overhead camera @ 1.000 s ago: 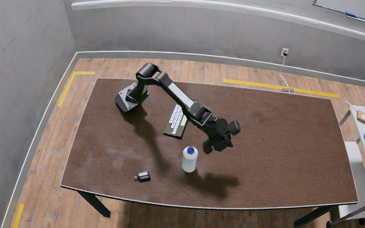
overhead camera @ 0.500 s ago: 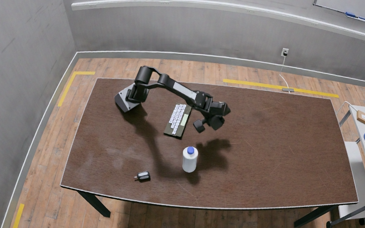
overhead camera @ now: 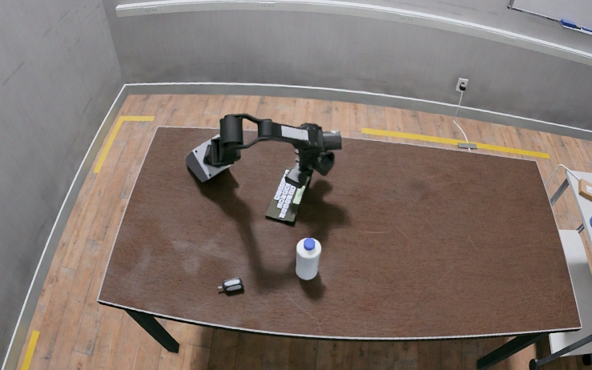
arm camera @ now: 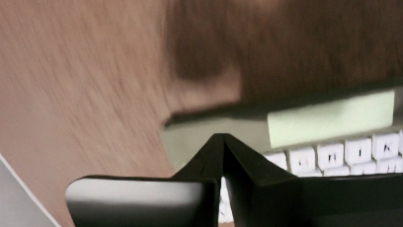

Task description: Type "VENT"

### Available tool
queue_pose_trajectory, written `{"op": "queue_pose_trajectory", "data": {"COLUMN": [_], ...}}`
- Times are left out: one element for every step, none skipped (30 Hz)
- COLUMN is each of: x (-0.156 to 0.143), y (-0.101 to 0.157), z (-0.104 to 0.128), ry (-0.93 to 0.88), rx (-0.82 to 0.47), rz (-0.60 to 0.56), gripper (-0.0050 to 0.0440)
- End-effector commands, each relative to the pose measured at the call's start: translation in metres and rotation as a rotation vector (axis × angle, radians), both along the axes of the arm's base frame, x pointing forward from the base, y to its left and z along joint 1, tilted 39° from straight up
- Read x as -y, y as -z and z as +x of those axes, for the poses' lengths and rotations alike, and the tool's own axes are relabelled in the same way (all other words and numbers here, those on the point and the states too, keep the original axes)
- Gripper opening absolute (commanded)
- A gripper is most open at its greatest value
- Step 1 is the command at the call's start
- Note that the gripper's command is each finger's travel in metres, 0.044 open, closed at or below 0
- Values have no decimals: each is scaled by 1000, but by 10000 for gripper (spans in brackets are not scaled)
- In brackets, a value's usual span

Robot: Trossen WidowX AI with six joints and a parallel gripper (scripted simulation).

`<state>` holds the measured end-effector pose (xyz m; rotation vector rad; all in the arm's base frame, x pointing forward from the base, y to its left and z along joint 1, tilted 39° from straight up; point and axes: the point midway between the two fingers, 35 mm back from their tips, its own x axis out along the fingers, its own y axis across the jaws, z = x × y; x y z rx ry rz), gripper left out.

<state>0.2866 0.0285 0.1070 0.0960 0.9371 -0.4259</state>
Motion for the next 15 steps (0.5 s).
{"op": "queue_pose_trajectory", "data": {"x": [-15,-15,-15,-15,-15,-15,-15,-15,-15,-15,-15,-15,-15,-15,-16], "y": [26,27,28,28,28,28,28,28,28,28,28,26,25,25,24], "z": [-40,-43,-43,-43,-43,-43,-43,-43,-43,-43,-43,-43,-42,-42,-41], "ry": [-107,-116,-119,-119,-119,-119,-119,-119,-119,-119,-119,-119,-119,-119,-116], "rx": [-100,-106,-109,-109,-109,-109,-109,-109,-109,-109,-109,-103,-99,-97,-94], "rz": [-190,-204,-209,-209,-209,-209,-209,-209,-209,-209,-209,-206,-204,-203,-196], "gripper": [-50,-50,-50,-50,-50,-50,-50,-50,-50,-50,-50,-50,-50,-50,-50]}}
